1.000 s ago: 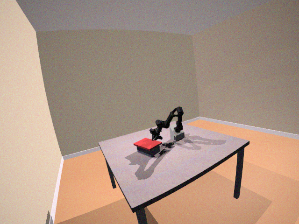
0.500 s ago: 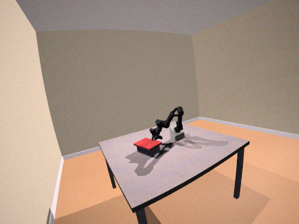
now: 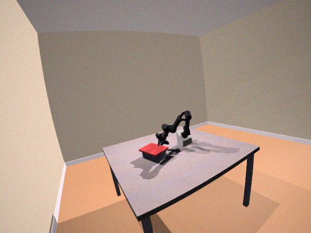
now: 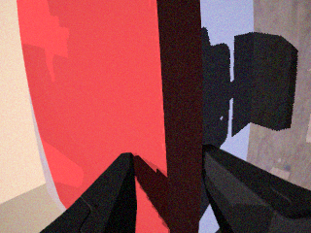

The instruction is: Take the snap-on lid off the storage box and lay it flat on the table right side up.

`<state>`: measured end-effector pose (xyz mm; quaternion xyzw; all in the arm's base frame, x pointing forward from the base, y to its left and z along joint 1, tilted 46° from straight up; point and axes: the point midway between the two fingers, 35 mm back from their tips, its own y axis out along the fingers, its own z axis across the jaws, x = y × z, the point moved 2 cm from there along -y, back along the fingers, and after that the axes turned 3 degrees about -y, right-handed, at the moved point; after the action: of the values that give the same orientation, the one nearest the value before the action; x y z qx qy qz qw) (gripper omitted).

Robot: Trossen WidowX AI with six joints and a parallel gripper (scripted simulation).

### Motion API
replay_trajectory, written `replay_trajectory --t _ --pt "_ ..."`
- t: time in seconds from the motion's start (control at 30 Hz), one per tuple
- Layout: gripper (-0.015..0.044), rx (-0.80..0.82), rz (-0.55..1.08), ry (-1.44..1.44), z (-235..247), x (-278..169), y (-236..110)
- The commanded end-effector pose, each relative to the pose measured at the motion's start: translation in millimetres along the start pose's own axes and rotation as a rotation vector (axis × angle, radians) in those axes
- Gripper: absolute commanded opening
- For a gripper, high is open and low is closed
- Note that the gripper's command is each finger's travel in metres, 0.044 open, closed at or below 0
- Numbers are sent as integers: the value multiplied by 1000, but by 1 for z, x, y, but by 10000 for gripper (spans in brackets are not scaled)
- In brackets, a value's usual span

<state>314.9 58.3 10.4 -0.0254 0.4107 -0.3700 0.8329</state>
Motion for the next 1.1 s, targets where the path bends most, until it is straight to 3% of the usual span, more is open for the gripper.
replay_trajectory --t 0.0,1.07 --pt "0 2 2 -4 2 0 -1" --pt "0 3 0 -1 6 0 -4"
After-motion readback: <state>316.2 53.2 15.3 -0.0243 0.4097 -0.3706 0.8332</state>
